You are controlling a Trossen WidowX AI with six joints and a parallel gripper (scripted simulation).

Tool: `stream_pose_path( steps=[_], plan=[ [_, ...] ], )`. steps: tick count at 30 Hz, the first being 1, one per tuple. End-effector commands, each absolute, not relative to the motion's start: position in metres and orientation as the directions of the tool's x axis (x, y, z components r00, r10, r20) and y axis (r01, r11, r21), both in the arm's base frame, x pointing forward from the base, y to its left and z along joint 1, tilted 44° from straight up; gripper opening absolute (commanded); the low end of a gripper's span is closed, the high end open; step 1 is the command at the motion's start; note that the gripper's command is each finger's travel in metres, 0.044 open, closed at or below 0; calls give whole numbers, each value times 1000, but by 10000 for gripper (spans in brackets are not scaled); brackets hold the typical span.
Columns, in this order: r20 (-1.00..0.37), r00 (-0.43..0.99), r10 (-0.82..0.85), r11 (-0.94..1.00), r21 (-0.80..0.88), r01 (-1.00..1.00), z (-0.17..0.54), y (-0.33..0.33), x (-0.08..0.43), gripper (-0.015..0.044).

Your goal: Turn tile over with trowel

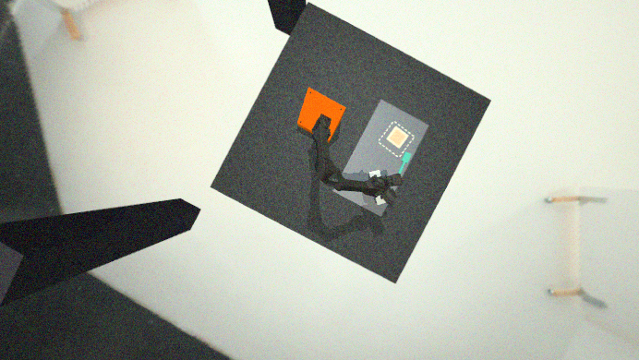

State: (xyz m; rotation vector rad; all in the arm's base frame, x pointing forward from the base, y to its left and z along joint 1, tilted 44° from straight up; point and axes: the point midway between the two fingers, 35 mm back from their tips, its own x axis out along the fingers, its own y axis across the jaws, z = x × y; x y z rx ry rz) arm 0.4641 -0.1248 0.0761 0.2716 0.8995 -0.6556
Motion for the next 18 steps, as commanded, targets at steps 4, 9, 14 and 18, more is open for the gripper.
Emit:
stream_pose_path(
  steps=[4,9,14,18],
  plan=[
    [-839,406,-362,825,-86,559,86,-135,464,0],
    [-871,367,-327,854,-106,509,92,-143,460,0],
    [-899,329,-288,882,-115,457,98,-151,455,0],
    [-920,299,-254,903,-115,414,104,-157,450,0]
  ],
)
